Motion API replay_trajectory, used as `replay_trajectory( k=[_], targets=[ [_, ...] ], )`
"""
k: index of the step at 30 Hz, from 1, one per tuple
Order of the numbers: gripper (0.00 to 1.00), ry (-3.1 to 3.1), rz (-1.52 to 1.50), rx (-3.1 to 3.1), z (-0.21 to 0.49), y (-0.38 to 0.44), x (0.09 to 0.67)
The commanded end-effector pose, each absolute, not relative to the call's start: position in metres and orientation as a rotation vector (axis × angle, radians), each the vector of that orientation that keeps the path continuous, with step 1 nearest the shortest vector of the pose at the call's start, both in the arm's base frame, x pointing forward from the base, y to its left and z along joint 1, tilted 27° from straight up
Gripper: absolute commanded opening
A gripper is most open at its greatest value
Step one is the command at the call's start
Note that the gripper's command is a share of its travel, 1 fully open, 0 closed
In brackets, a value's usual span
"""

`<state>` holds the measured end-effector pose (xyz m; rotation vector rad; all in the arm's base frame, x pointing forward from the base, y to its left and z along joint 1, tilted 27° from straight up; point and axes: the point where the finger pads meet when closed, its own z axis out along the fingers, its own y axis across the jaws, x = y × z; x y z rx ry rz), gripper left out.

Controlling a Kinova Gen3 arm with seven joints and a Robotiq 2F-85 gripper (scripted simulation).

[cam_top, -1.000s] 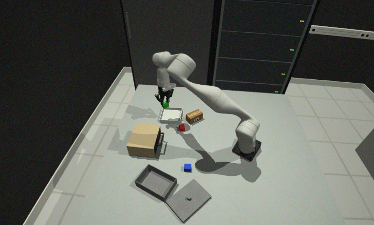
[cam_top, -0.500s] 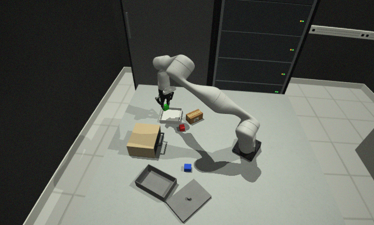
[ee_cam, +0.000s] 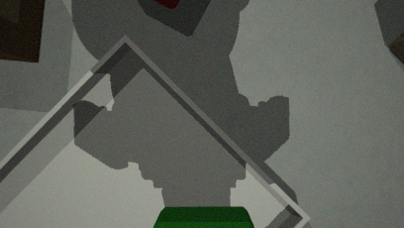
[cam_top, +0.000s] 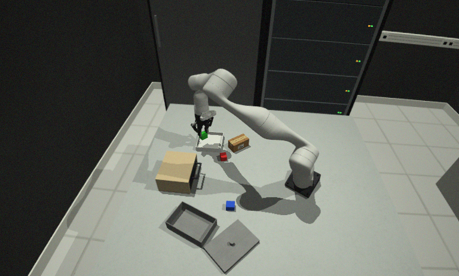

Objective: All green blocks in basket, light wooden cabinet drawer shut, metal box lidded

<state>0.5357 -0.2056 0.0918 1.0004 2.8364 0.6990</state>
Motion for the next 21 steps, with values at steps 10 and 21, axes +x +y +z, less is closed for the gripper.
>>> replay_trajectory(
  k=[10, 21],
  targets=[
    [0.1, 2.834, 0.704, 0.997, 0.07, -0.195, 0.541],
    [0.1, 2.839, 0.713, 0.996, 0.055, -0.186, 0.544]
  ],
)
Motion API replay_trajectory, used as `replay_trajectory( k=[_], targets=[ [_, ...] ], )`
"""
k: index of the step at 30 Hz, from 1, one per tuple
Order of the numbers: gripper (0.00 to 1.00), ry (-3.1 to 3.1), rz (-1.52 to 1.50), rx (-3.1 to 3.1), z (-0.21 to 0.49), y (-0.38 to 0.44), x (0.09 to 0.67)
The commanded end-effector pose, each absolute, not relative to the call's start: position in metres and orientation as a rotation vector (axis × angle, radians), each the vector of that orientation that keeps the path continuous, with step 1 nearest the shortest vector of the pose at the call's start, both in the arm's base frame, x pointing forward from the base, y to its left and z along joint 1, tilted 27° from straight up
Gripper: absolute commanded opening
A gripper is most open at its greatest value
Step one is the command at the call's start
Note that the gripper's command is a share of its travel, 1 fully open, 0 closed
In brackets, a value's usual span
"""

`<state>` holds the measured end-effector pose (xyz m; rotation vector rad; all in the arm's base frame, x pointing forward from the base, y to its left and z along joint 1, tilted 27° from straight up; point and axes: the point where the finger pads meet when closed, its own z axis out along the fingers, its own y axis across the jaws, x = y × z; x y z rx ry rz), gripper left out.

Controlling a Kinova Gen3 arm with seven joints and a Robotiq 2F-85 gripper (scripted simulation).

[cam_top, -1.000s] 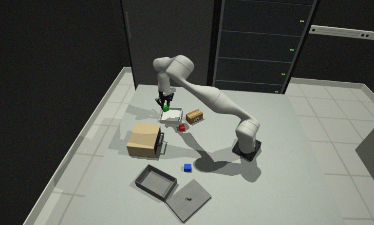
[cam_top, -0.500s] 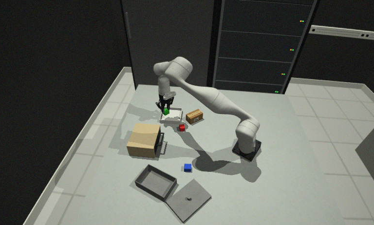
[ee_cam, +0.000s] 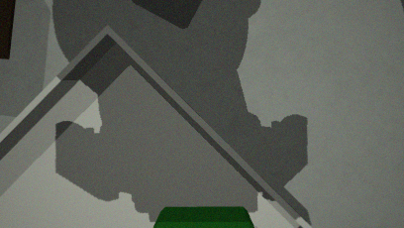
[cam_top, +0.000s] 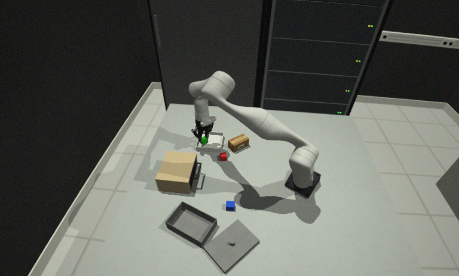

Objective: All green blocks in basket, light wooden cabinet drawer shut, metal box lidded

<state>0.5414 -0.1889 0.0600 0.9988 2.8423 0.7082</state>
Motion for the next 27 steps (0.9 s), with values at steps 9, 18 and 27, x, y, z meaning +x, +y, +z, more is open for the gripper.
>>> replay_trajectory(
  k=[9, 18, 27],
  targets=[
    [0.1, 2.841, 0.717, 0.995, 0.047, -0.181, 0.545],
    [0.1, 2.841, 0.717, 0.995, 0.042, -0.179, 0.546],
    [0.1, 2.841, 0.717, 0.995, 0.04, -0.178, 0.546]
  ],
)
